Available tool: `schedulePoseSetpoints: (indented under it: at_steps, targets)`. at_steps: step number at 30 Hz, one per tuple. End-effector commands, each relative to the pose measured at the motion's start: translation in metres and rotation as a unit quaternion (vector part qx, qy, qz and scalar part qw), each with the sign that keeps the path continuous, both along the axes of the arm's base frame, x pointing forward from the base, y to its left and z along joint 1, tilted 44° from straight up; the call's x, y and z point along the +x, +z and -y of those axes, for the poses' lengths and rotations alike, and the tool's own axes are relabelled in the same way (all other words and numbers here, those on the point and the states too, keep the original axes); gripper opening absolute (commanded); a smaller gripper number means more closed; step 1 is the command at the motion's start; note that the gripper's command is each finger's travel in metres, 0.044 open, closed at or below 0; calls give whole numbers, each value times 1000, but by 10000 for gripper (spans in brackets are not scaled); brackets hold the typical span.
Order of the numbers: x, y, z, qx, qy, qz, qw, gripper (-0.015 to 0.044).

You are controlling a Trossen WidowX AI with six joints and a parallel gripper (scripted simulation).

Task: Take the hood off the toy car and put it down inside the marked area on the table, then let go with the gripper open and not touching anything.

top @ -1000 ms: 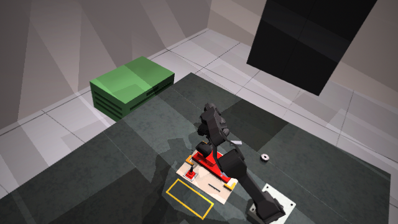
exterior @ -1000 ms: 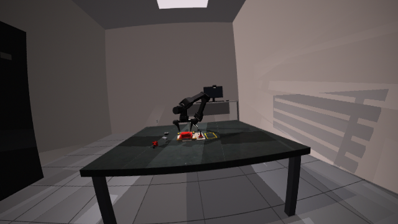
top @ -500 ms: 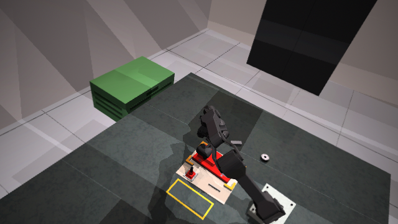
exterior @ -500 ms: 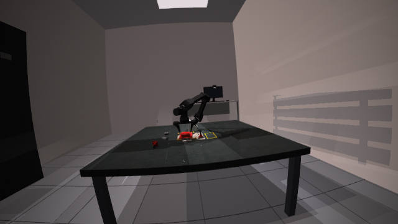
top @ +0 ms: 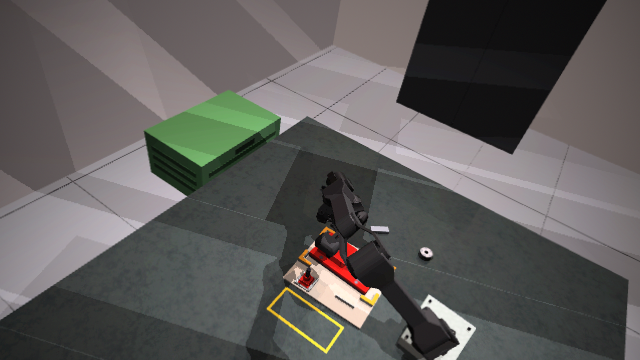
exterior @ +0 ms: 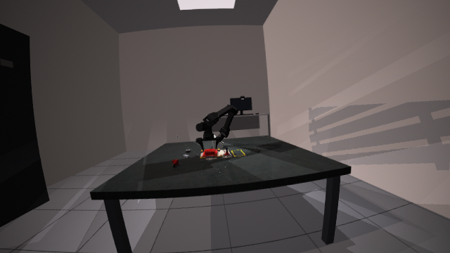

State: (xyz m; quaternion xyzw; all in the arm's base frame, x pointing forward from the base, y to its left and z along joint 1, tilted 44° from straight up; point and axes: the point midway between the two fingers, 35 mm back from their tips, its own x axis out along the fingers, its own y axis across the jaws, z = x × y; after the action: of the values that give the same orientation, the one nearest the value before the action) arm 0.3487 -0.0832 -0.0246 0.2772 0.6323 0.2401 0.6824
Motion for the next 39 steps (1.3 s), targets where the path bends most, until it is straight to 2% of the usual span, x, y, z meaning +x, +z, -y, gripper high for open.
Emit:
schedulePoseSetpoints:
  at_steps: [1, 21, 24, 34, 39]
  targets:
    - [0, -2, -3, 3, -1, -1, 1000, 440]
    - [1, -9, -10, 3, -1, -1, 1000, 440]
    - [1, -7, -7, 0, 0, 0, 1000, 361]
    - [1, -7, -7, 0, 0, 0, 1000, 295]
    - [1, -6, -6, 0, 0, 0, 1000, 163]
